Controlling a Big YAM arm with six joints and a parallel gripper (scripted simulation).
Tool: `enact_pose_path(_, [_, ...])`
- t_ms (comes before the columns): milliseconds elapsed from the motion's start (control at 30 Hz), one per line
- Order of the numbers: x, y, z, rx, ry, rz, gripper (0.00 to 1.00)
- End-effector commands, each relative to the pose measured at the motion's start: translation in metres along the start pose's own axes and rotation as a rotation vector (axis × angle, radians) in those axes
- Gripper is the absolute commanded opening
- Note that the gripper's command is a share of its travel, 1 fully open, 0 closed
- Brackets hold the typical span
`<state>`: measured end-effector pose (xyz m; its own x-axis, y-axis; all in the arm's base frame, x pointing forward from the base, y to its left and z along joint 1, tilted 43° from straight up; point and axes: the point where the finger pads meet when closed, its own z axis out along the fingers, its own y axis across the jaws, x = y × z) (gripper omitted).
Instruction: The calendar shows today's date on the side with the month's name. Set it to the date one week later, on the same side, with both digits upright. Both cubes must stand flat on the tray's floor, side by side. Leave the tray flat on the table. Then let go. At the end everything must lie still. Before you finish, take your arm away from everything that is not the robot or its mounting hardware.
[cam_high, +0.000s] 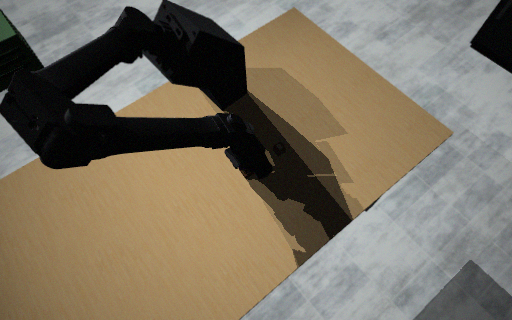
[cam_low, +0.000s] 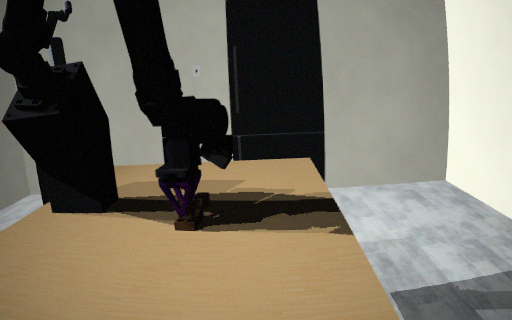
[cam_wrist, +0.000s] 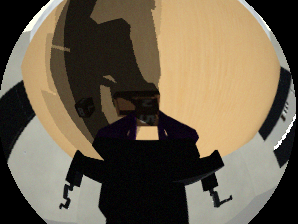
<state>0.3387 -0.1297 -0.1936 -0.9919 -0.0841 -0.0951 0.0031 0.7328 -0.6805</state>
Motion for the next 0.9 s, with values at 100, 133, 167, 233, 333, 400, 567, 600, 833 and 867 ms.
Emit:
enact_pose_path(100, [-0.0094,0.0017,-0.005,-0.002,-0.016,0.003,0.25])
enact_pose_path(133, [-0.0094,0.0017,-0.005,-0.002,-0.016,0.003,0.25])
enact_pose_path(167, [-0.0094,0.0017,-0.005,-0.002,-0.016,0.003,0.25])
enact_pose_path(233, [-0.0094,0.0017,-0.005,-0.002,-0.016,0.003,0.25])
enact_pose_path(333, [-0.0094,0.0017,-0.005,-0.002,-0.016,0.003,0.25])
enact_pose_path(400, [-0.0093,0.0017,-0.005,-0.002,-0.016,0.003,0.25])
enact_pose_path(567, [-0.0087,0.0021,-0.0048,-0.003,-0.015,0.001,0.25])
enact_pose_path(600, [-0.0084,0.0023,-0.0047,-0.003,-0.015,0.0,0.25])
enact_pose_path(833, [-0.0048,0.004,-0.0041,-0.003,-0.015,-0.005,0.25])
enact_pose_path(867, [-0.0043,0.0042,-0.0041,-0.003,-0.015,-0.006,0.25])
